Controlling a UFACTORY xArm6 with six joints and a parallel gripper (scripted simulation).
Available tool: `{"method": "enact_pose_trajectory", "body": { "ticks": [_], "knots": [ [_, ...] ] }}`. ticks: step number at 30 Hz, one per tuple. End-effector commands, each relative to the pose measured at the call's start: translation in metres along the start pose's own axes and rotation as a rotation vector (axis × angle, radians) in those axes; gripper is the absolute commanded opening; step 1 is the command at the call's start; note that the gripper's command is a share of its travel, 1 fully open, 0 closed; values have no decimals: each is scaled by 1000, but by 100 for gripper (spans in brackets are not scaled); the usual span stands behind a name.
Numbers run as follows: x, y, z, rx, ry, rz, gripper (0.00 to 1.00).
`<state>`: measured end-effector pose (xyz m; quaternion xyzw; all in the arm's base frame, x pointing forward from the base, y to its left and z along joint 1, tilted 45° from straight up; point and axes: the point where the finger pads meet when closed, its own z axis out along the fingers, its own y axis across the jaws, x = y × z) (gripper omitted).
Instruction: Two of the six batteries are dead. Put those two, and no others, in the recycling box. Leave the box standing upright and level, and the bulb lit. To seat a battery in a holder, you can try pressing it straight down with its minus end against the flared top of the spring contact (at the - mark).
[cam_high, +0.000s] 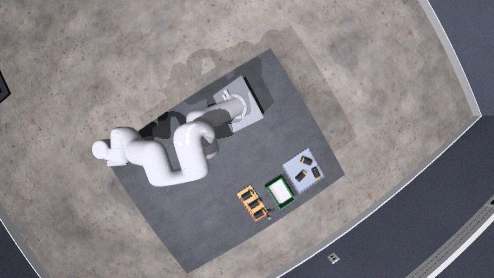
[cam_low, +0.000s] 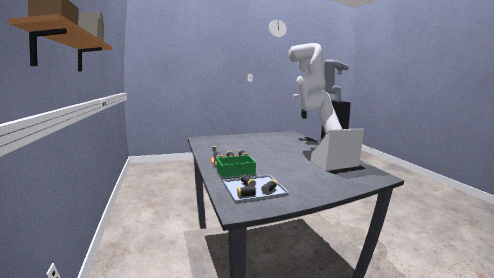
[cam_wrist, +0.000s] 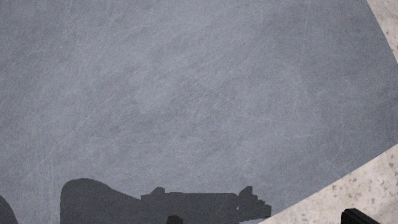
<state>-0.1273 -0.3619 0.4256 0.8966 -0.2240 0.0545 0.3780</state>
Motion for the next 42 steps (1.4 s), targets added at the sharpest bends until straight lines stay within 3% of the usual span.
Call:
{"method": "enact_pose_trajectory", "body": {
  "ticks": [1,23,27,32,34,36,42],
  "knots": [
    [0,1,-1,-4,0,-1,100],
    [5,-4,-1,-3,0,-20,100],
    [18,-23,-1,-2,-1,-81,100],
    [45,-65,-1,-1,0,-225,100],
    [45,-65,-1,-1,0,-225,100],
    [59,-86,-1,-1,0,-296,100],
    [73,-107,-1,0,0,-368,100]
  ]
}}
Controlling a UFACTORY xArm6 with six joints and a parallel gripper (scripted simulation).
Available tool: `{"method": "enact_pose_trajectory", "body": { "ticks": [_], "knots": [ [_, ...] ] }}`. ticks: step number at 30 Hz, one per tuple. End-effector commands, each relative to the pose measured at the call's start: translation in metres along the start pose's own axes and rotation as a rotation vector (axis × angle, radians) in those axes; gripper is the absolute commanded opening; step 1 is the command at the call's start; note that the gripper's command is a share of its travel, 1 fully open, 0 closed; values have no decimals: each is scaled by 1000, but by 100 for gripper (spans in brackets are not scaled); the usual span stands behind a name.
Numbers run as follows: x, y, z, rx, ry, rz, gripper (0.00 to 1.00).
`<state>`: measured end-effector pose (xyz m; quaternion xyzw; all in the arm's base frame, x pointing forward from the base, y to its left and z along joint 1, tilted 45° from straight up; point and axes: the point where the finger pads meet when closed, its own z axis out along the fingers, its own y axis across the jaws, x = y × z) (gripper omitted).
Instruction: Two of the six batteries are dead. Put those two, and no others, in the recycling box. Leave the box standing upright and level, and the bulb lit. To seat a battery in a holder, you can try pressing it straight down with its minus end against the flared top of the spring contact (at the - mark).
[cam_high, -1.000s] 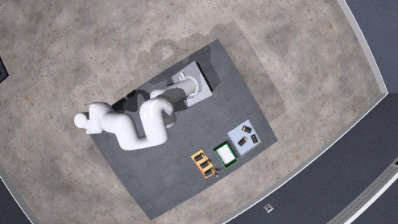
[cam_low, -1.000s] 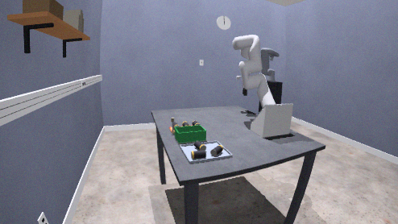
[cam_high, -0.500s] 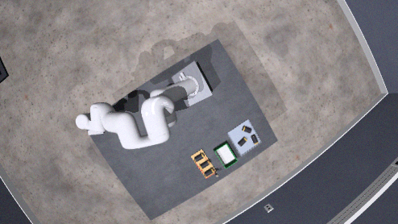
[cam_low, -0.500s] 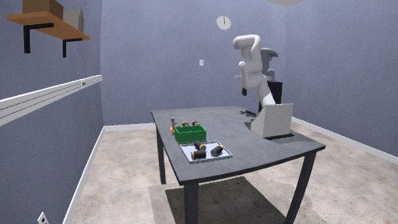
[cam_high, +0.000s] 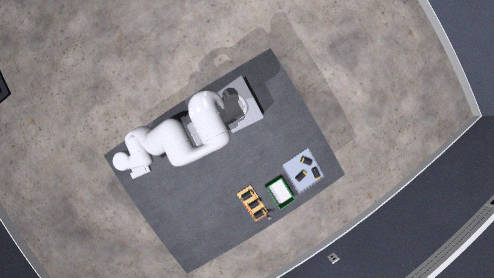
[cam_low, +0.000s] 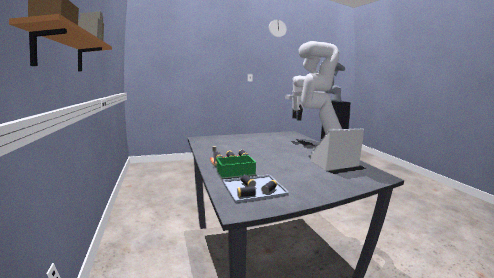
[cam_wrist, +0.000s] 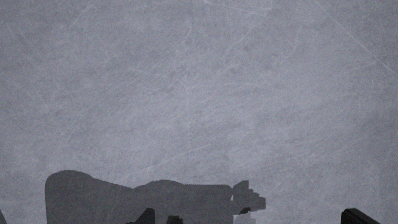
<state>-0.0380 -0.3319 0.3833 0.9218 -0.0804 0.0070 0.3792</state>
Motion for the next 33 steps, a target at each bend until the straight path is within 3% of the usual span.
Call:
{"method": "enact_pose_trajectory", "body": {
  "ticks": [1,32,33],
  "knots": [
    [21,-15,-3,-7,-23,-62,100],
    [139,-109,2,-2,-25,-485,100],
    [153,-119,3,-2,-25,-534,100]
  ]
}}
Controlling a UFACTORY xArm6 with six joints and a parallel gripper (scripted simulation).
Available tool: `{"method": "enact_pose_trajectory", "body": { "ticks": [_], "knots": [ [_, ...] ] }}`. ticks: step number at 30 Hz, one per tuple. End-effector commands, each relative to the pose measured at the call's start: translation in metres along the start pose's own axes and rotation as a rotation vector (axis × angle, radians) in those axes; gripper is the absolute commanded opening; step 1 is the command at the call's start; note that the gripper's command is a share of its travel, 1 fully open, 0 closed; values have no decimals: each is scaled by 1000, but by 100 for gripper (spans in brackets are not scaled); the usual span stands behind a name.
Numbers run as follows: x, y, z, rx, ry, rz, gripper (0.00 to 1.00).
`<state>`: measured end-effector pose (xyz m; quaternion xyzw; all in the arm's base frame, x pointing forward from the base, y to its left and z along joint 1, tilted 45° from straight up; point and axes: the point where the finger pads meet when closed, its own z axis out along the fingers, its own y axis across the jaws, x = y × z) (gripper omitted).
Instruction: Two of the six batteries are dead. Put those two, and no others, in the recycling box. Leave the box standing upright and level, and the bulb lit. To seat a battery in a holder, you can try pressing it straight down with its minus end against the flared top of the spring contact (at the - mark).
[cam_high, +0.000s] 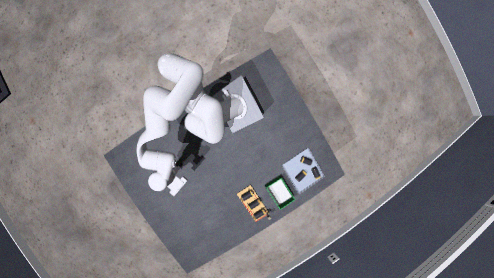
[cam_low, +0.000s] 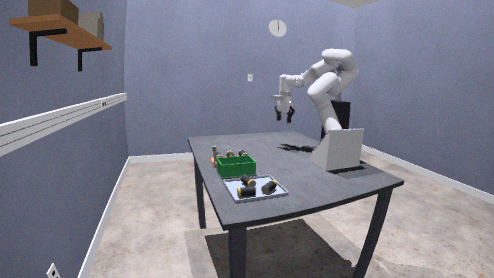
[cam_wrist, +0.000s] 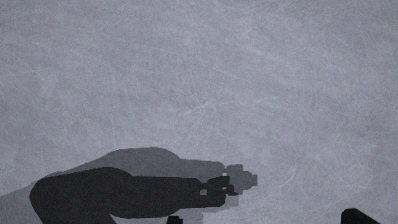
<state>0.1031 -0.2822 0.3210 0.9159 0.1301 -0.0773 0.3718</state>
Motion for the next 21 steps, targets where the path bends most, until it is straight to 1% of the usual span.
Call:
{"method": "enact_pose_trajectory", "body": {
  "ticks": [1,2,3,5,6,10,12,15,16,18,19,21],
  "knots": [
    [31,-6,0,6,-27,-79,100],
    [31,-6,0,6,-27,-79,100],
    [51,-10,0,8,-27,-133,100],
    [51,-10,0,8,-27,-133,100],
    [70,-15,0,5,-28,-188,100],
    [70,-15,0,5,-28,-188,100],
    [115,-24,1,7,-27,-317,100],
    [115,-24,1,7,-27,-317,100],
    [136,-28,1,9,-27,-376,100],
    [136,-28,1,9,-27,-376,100],
    [156,-33,2,9,-27,-434,100],
    [156,-33,2,9,-27,-434,100]
  ]
}}
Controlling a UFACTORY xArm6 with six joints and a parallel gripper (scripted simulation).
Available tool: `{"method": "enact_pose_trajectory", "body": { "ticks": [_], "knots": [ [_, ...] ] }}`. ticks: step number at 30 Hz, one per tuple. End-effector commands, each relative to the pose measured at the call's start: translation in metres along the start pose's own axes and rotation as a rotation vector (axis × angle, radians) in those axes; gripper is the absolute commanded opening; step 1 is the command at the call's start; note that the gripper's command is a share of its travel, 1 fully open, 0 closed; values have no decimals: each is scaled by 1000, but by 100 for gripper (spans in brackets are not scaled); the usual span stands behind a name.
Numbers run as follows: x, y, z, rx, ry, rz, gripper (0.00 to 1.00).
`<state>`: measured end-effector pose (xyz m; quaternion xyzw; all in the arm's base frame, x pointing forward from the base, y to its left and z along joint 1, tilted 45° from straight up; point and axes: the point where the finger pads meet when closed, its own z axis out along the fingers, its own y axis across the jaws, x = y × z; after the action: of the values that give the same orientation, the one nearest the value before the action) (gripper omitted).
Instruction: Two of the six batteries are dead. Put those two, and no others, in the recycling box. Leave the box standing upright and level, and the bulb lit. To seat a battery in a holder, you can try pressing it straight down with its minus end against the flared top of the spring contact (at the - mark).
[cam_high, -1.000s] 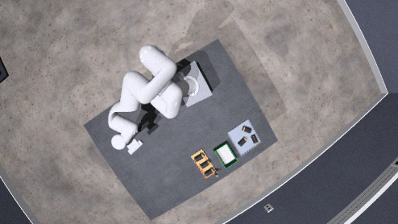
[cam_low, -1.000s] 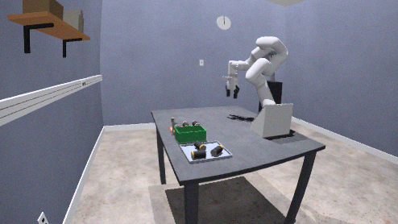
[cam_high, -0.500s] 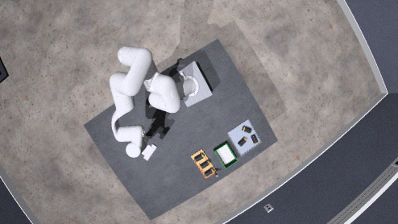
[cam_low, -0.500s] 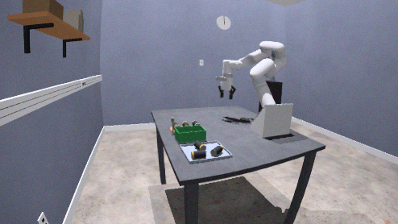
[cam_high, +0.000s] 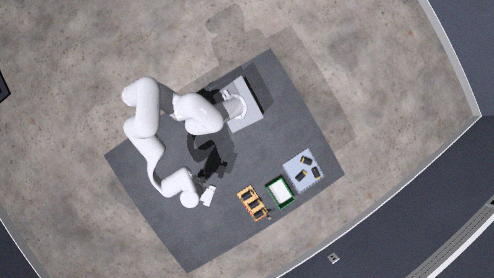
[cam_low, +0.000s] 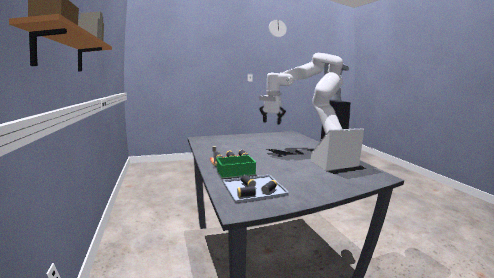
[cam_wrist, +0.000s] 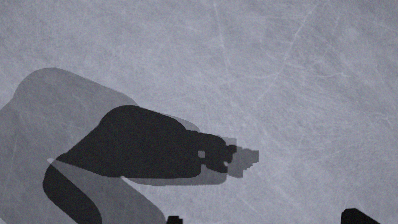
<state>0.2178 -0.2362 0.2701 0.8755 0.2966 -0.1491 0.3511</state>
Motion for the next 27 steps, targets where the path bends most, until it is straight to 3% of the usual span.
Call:
{"method": "enact_pose_trajectory", "body": {
  "ticks": [1,3,4,6,7,9,12,14,17,19,20,23,25,27],
  "knots": [
    [45,12,3,11,-16,-117,100],
    [45,12,3,11,-16,-117,100],
    [64,15,3,12,-16,-172,100],
    [64,15,3,12,-16,-172,100],
    [84,18,4,12,-16,-227,100],
    [84,18,4,12,-16,-227,100],
    [121,24,5,13,-15,-333,100],
    [121,24,5,13,-15,-333,100],
    [157,30,5,14,-14,-436,100],
    [157,30,5,14,-14,-436,100],
    [174,32,6,14,-14,-484,100],
    [174,32,6,14,-14,-484,100],
    [206,38,6,15,-13,-575,100],
    [221,40,7,15,-13,-617,100]
  ]
}}
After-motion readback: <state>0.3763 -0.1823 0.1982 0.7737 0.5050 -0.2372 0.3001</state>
